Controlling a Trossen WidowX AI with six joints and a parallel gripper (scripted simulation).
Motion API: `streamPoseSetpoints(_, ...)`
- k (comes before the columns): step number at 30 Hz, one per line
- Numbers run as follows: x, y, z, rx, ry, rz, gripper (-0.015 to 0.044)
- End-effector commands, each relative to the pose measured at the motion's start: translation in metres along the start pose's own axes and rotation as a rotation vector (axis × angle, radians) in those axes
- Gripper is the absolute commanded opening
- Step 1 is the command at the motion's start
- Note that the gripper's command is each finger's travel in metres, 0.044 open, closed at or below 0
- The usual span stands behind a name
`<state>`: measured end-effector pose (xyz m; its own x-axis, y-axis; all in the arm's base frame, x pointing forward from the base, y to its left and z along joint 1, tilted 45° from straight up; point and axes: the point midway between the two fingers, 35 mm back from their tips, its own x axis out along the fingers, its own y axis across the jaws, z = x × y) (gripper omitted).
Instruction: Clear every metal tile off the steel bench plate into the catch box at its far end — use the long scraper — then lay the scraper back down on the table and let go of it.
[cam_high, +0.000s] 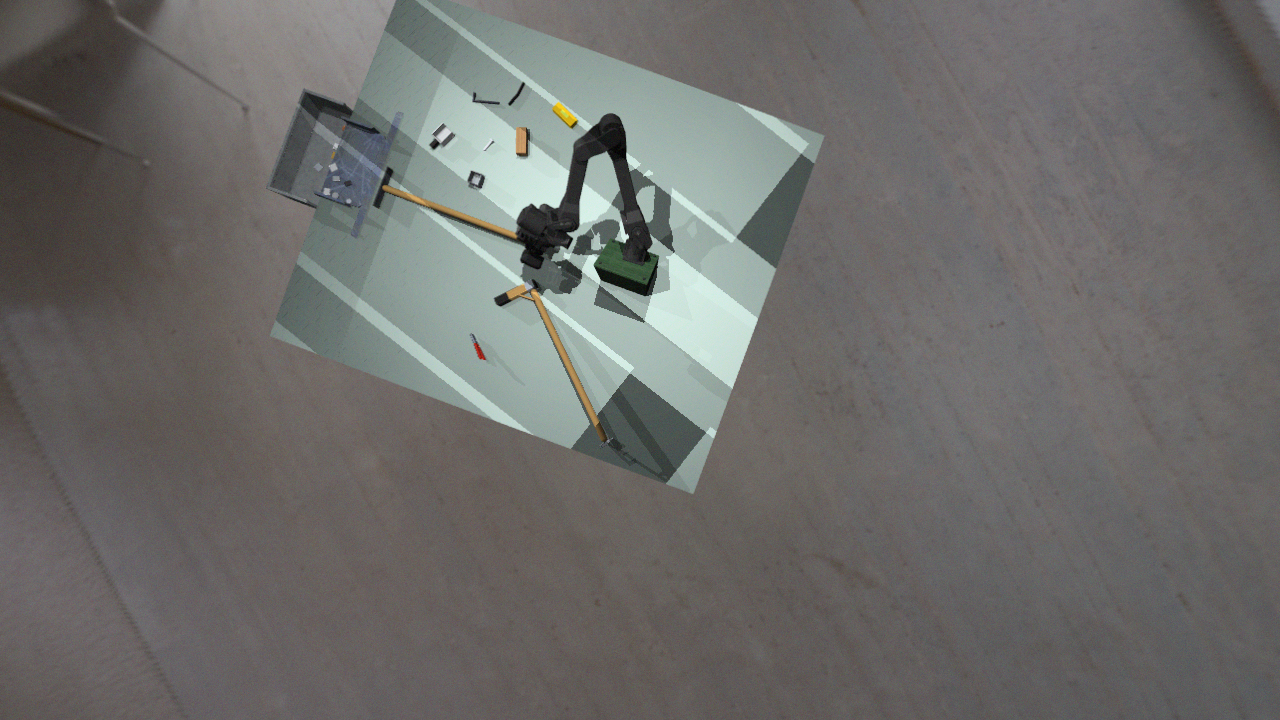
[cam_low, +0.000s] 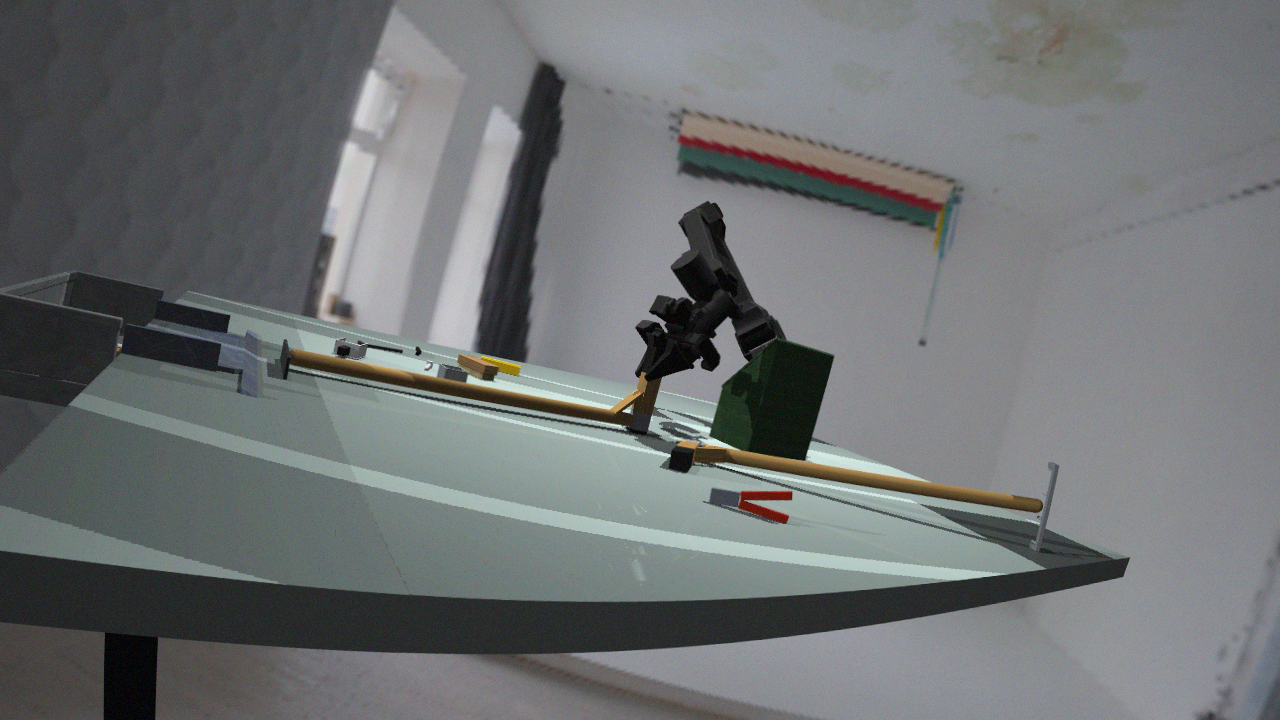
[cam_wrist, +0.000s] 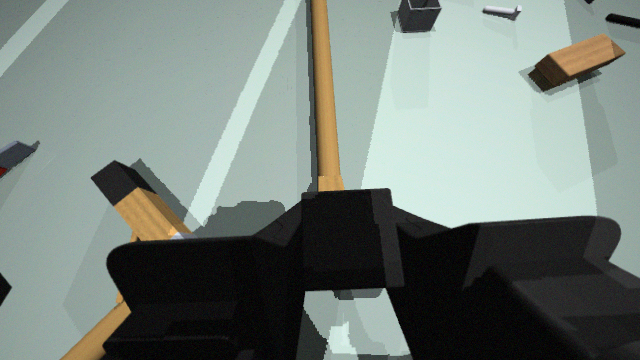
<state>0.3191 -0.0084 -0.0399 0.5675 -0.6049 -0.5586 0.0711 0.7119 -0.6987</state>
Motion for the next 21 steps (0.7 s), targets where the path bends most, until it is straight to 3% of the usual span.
streamPoseSetpoints(1, 0.003, 0.002, 0.009, 0.001, -0.008, 0.004, 0.0)
streamPoseSetpoints(21, 0.022, 0.003, 0.035, 0.0, -0.009, 0.006, 0.0)
